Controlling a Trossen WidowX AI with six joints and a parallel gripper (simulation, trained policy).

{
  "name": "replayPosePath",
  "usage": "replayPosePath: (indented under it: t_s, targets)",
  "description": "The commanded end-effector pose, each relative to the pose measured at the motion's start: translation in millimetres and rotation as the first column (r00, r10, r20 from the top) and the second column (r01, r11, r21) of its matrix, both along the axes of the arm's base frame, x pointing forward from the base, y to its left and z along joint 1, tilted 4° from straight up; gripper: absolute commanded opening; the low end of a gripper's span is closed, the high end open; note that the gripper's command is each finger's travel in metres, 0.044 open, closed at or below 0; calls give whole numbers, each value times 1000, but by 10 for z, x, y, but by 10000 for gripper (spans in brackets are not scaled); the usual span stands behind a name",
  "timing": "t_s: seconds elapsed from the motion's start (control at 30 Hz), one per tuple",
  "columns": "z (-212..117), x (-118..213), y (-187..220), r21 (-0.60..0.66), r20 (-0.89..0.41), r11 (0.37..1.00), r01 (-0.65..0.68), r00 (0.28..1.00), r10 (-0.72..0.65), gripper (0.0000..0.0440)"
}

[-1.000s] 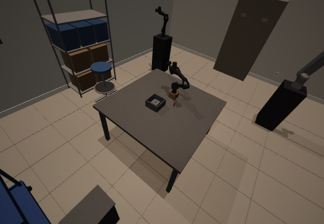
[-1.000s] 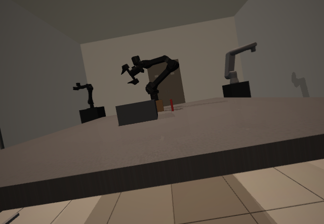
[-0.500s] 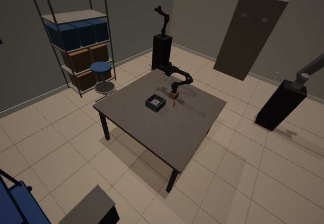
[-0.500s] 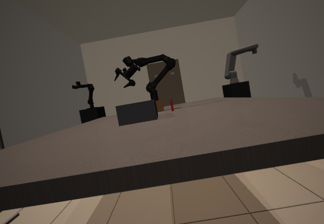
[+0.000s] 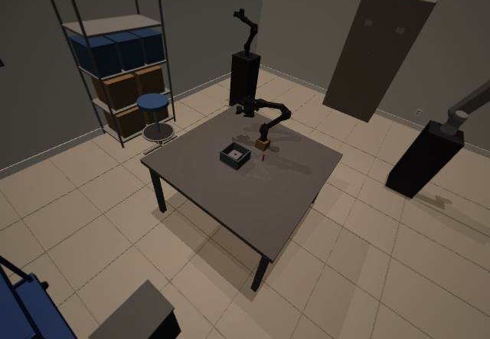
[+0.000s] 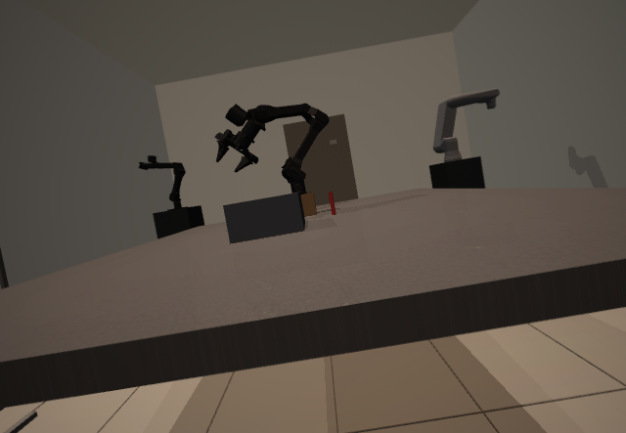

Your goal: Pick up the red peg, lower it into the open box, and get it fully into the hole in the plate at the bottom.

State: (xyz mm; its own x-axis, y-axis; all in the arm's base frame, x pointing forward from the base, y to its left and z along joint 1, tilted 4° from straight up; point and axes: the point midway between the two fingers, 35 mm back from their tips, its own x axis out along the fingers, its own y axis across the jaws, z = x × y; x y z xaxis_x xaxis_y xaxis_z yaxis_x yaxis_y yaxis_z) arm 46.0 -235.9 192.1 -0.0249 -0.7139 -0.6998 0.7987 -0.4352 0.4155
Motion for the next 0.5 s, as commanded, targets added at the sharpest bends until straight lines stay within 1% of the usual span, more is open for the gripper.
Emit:
replayPosePath:
  t_s: [0.0, 0.23, 0.47]
  targets:
    - [-15, 234, 65, 54, -53, 992, -113, 992, 116, 440]
    - [-92, 655, 265, 160, -121, 938, -307, 937, 327, 440]
    - [-166, 1050, 562, 263, -165, 840, -475, 836, 524, 440]
